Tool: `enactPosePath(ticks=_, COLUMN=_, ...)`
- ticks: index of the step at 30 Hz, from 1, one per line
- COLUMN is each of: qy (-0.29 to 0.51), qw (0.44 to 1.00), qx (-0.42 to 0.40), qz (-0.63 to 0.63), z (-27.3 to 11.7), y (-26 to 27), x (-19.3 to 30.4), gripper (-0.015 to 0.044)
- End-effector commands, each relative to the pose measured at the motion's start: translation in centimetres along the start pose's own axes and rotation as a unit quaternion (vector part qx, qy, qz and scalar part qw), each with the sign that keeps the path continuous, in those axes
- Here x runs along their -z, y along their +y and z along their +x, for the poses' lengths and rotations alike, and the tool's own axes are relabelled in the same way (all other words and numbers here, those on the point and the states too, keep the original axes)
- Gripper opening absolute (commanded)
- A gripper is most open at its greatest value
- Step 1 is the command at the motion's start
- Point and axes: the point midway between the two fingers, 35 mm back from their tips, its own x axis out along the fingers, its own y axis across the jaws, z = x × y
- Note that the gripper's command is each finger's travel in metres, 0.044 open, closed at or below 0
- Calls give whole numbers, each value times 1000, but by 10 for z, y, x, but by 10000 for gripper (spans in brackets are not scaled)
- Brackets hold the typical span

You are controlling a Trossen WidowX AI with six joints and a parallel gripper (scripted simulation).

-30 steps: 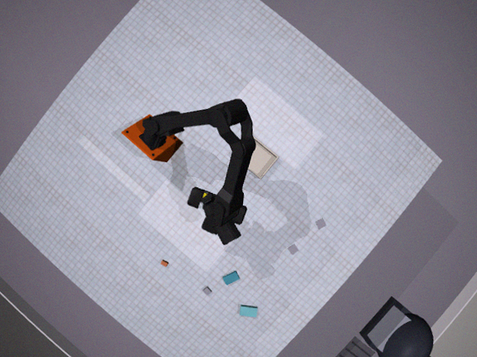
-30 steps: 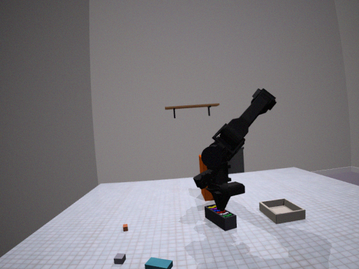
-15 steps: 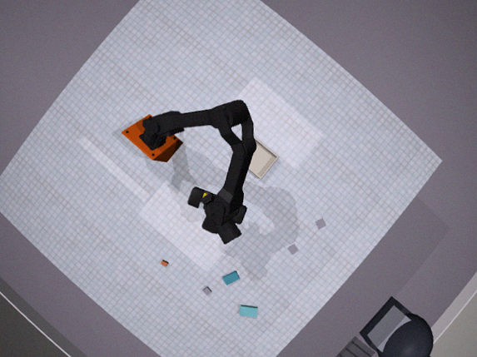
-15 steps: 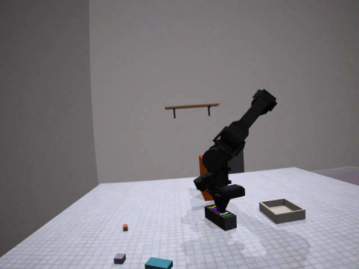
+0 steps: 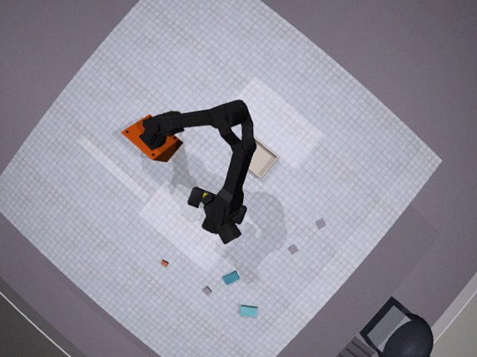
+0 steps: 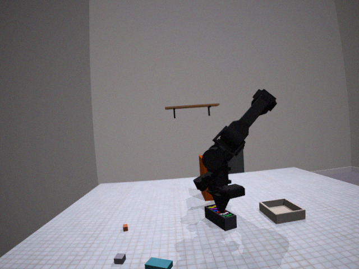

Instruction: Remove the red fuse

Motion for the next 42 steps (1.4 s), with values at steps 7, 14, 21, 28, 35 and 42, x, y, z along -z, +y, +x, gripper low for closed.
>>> enactPosePath(ticks=7, qy=-1, qw=1000, qx=0, qz=-1, z=-5, y=0, x=0, gripper=0)
enactPosePath(ticks=14, qy=-1, qw=1000, qx=0, qz=-1, z=-9, y=1, x=-1, gripper=0)
enactPosePath(ticks=21, qy=-1, qw=1000, qx=0, qz=-1, z=-12, y=1, x=-1, gripper=0)
enactPosePath(ticks=28, qy=-1, qw=1000, qx=-1, qz=-1, z=-15, y=1, x=-1, gripper=0)
enactPosePath(ticks=35, qy=-1, qw=1000, qx=-1, qz=-1, z=-19, y=1, x=-1, gripper=0)
enactPosePath(ticks=42, qy=-1, qw=1000, qx=-1, qz=0, z=-22, y=1, x=-1, gripper=0)
